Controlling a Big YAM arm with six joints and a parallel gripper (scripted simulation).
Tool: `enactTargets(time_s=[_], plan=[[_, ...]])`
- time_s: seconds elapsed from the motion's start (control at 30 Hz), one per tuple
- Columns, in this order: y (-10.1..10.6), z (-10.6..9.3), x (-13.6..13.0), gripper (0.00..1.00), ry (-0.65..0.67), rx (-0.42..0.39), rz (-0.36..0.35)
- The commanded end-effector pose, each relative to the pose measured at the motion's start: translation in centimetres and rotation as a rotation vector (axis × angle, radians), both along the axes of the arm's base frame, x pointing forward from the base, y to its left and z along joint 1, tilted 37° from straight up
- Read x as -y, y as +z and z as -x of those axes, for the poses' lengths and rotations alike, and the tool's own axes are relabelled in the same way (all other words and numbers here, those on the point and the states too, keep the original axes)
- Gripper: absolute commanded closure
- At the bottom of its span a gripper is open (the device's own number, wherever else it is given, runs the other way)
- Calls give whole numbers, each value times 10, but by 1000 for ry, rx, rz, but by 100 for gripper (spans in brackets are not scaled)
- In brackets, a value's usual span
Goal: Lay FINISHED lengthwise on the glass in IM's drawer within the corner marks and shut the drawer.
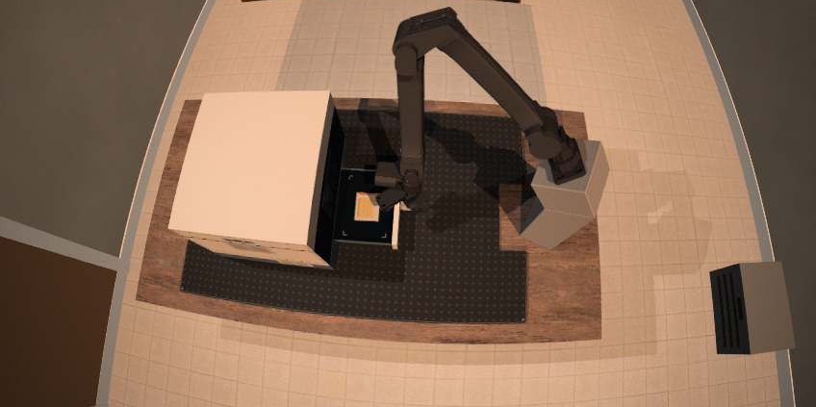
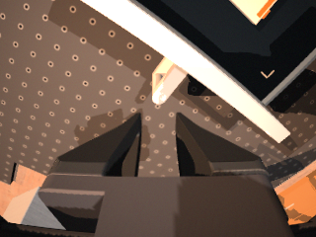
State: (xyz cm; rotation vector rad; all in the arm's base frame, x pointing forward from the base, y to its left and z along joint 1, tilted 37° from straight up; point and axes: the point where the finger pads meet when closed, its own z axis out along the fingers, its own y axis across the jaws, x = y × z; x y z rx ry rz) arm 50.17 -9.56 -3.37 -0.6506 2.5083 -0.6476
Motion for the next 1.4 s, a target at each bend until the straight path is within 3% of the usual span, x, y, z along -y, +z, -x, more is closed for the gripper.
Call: enactTargets(time_s=[0.0, 0.5, 1.37], plan=[[10, -4, 6, 74, -158, 64, -100], [10, -4, 8, 74, -501, 180, -345], [10, -4, 8, 74, -504, 184, -346]])
